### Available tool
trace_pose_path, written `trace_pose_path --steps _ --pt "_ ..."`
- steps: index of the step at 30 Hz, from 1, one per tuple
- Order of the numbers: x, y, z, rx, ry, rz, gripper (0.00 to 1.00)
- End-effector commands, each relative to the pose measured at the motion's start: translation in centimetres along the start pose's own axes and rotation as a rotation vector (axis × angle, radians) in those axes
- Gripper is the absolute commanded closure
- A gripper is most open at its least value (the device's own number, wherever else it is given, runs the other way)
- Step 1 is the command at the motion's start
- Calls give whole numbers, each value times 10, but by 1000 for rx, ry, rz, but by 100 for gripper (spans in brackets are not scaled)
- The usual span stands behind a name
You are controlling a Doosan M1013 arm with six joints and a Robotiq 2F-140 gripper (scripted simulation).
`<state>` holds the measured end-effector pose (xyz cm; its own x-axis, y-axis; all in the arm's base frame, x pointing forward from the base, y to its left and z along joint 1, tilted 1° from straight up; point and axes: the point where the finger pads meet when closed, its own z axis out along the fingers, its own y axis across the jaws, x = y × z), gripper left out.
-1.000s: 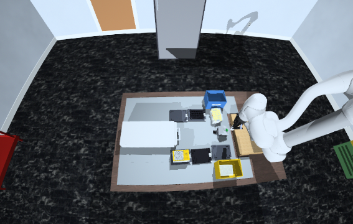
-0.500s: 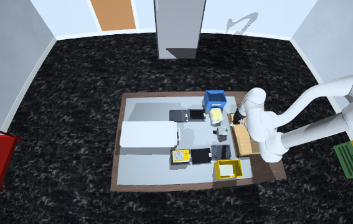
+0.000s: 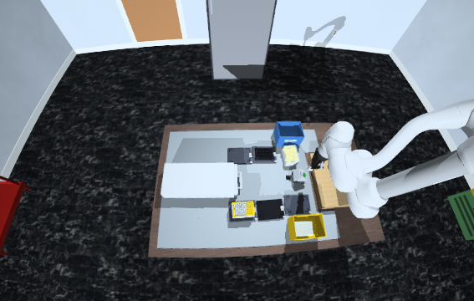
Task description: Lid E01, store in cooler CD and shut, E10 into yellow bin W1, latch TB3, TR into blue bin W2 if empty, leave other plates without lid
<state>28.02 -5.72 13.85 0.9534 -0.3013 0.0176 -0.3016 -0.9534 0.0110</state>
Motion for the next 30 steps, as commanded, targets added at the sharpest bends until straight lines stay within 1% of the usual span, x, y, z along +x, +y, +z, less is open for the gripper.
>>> trace_pose_path --steps 1,4,6,21,23,27,30 --pt "0 0 7 0 0 0 100" --pt "0 0 15 0 0 0 100" --pt "0 0 15 0 0 0 100" --pt "0 0 55 0 0 0 100" --pt "0 0 55 0 0 0 100" --pt "0 0 65 0 0 0 100" --pt "0 0 65 0 0 0 100"
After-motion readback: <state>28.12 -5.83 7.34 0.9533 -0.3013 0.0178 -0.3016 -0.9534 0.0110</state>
